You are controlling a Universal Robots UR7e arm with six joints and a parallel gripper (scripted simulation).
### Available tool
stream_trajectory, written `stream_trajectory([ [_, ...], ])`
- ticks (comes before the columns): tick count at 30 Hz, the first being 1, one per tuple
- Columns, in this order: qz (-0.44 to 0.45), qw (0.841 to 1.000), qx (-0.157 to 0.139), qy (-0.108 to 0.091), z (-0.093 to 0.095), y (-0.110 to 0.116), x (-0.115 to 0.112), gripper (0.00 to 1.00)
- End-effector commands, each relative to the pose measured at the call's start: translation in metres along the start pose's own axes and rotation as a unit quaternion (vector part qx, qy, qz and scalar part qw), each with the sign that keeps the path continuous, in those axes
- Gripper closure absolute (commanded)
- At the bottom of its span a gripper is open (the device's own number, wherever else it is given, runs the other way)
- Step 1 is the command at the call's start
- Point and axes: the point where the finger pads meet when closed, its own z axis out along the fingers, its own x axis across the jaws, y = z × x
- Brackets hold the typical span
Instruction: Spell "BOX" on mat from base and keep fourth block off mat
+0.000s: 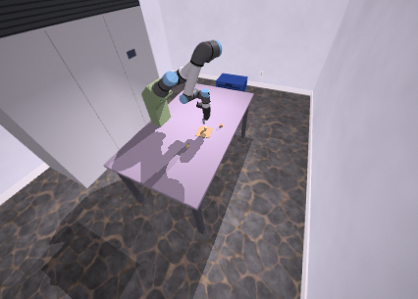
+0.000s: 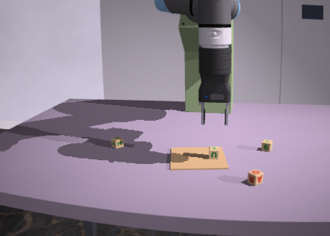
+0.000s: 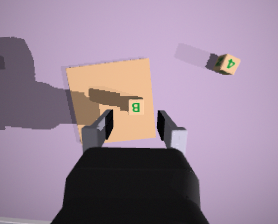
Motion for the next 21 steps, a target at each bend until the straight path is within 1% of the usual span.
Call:
stream_trajectory([
  [1,0.000,1.000,-0.001,0.000,-0.0002,0.0003,0.0001,0.00],
  [12,0.008,1.000,0.000,0.000,-0.0001,0.0009,0.0009,0.00],
  [21,0.049,0.999,0.000,0.000,0.0008,0.0038,0.0049,0.00],
])
